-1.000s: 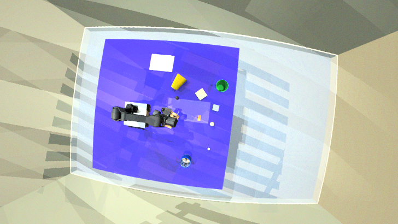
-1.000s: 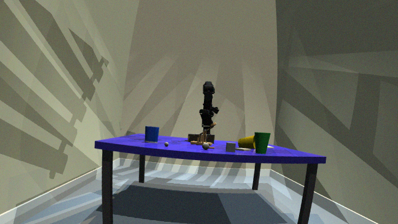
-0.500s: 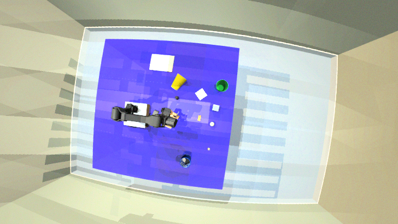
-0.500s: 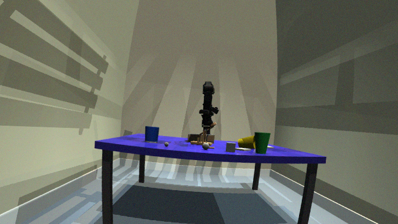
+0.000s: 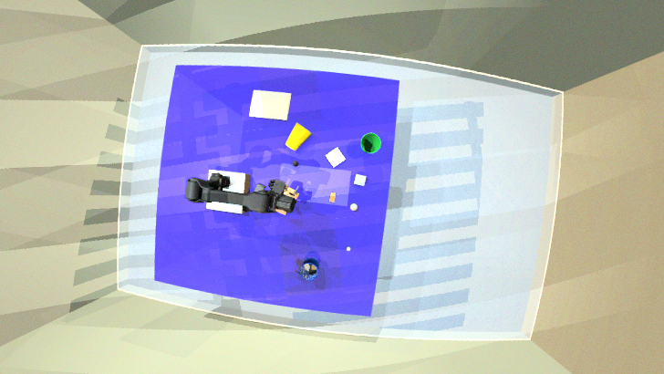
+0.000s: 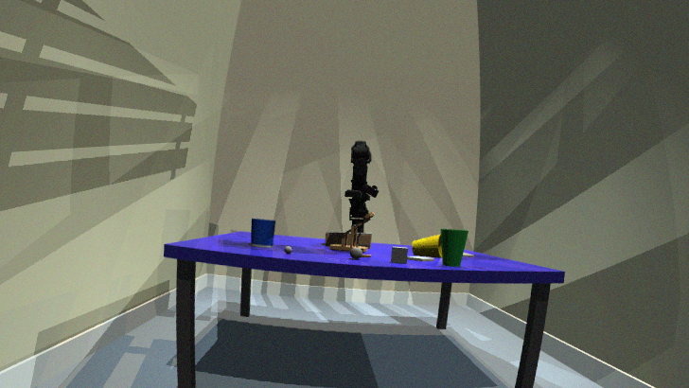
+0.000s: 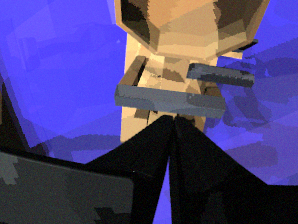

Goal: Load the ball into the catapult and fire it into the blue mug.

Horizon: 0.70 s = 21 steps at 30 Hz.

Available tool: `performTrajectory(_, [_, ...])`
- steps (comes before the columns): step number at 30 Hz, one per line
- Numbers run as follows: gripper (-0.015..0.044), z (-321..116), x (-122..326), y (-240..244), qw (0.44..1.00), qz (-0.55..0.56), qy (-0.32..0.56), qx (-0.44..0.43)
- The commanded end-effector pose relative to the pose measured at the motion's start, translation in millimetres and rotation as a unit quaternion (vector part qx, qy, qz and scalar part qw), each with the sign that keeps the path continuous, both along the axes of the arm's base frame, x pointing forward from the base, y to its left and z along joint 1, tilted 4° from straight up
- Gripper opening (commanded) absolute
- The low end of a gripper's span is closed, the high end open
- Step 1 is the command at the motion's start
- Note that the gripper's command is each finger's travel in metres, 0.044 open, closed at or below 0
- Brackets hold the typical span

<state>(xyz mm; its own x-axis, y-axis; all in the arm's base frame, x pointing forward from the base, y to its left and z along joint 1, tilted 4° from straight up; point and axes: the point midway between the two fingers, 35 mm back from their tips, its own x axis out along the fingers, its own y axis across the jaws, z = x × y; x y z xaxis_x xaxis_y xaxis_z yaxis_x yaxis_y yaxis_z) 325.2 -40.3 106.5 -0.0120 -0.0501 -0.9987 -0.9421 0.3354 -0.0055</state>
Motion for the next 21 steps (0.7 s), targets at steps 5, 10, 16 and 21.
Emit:
performTrajectory(5, [0.0000,-8.8,2.6,4.9,1.000,0.003,0.000,0.002])
performTrajectory(10, [0.0000,-15.9,4.7,8.6,1.000,0.003,0.000,0.002])
performTrajectory(16, [0.0000,-24.5,6.9,13.2,1.000,0.003,0.000,0.002])
performTrajectory(21, [0.0000,-31.6,8.5,17.0,1.000,0.003,0.000,0.002])
